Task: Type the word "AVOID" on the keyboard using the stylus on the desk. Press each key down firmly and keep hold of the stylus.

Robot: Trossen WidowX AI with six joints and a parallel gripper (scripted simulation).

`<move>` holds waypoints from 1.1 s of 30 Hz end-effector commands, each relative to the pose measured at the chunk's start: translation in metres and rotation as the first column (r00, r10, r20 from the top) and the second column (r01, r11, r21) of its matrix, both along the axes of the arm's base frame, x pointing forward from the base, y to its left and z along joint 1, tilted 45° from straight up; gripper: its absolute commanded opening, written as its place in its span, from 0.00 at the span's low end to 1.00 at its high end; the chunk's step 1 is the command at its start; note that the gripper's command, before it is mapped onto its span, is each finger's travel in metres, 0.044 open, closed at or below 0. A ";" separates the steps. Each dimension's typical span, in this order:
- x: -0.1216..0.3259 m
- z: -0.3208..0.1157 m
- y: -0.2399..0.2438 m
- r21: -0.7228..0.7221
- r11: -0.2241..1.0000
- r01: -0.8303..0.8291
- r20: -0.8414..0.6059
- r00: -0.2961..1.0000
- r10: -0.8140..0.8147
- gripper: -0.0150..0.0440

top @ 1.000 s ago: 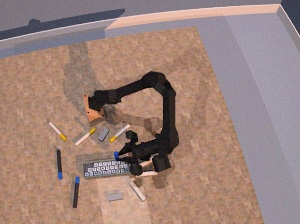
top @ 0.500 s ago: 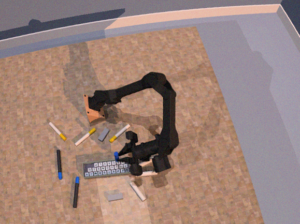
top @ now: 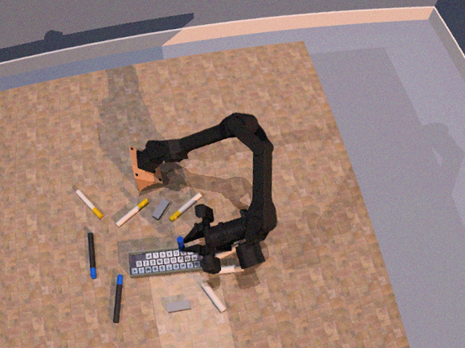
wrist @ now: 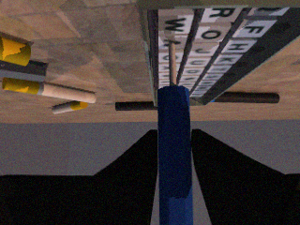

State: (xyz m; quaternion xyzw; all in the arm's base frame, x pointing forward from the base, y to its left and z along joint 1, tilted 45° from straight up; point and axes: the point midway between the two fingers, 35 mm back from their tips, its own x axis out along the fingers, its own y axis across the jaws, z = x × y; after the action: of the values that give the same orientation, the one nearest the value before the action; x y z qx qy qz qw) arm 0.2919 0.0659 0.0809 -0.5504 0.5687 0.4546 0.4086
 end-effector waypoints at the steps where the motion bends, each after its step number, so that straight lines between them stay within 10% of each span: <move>1: 0.000 -0.003 0.002 0.002 1.000 0.004 -0.002 1.000 -0.004 0.39; 33: 0.002 0.024 -0.025 0.000 1.000 0.004 -0.002 1.000 -0.004 0.39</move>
State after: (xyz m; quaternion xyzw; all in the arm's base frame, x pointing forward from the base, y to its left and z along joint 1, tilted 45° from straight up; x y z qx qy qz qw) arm 0.2935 0.0424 0.1010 -0.5458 0.5718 0.4572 0.4077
